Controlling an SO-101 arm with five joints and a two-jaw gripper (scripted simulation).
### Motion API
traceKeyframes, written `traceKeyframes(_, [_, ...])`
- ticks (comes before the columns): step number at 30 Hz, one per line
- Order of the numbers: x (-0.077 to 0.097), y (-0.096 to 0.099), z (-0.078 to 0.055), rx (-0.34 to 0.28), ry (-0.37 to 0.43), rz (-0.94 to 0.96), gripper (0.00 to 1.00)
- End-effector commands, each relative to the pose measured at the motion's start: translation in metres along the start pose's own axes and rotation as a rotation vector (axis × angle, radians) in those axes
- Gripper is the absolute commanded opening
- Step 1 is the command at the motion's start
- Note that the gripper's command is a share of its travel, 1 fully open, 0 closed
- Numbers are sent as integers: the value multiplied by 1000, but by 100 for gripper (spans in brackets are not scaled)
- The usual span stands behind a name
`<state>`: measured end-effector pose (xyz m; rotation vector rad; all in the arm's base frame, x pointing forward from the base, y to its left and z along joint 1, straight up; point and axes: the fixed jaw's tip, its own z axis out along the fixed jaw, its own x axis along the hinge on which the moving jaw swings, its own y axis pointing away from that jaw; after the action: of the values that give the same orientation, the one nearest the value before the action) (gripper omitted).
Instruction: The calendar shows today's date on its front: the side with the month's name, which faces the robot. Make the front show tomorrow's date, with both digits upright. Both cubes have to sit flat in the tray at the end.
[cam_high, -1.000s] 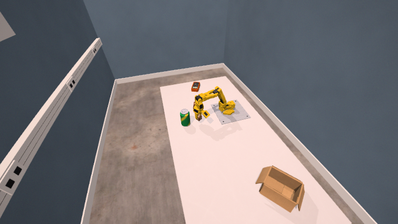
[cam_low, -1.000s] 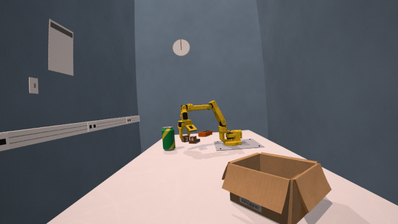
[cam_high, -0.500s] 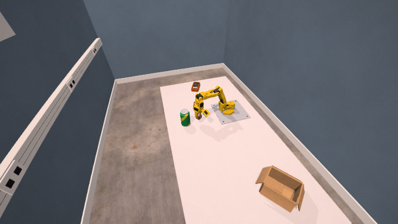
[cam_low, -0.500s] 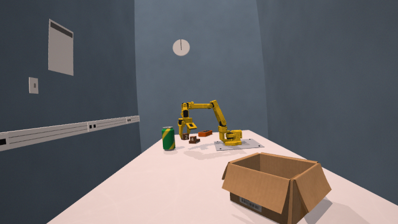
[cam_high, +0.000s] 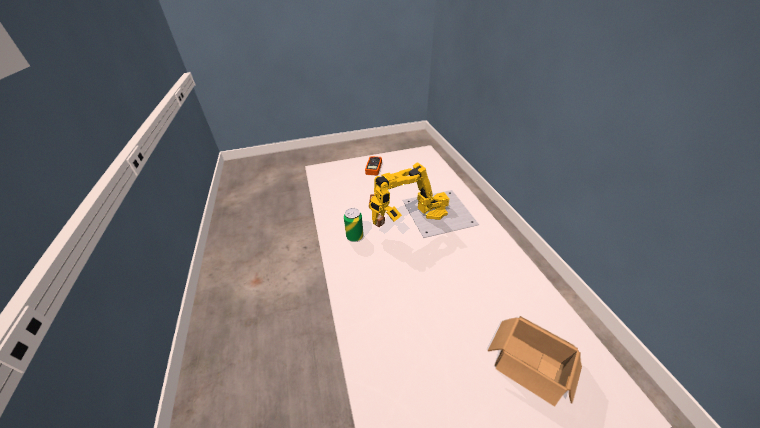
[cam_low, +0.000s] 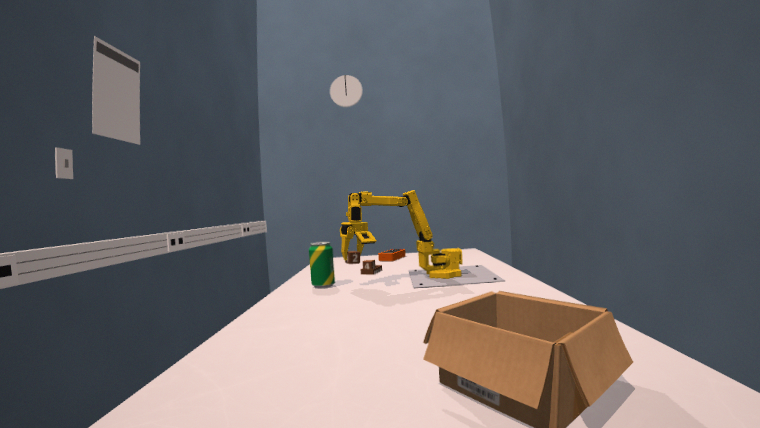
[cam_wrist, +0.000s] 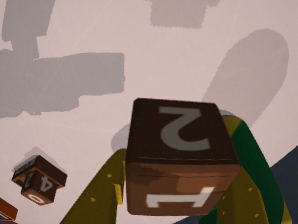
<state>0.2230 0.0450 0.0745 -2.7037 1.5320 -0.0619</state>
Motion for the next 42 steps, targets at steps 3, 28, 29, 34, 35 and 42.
traceKeyframes(3, [-3,-1,-12,39,10,3,0])
traceKeyframes(28, [21,9,-12,36,18,118,0])
traceKeyframes(29, [26,11,-12,36,20,143,0])
traceKeyframes(34, [44,21,-12,33,26,232,0])
traceKeyframes(35, [51,26,-12,32,28,266,0])
traceKeyframes(42, [95,65,-13,24,45,532,0])
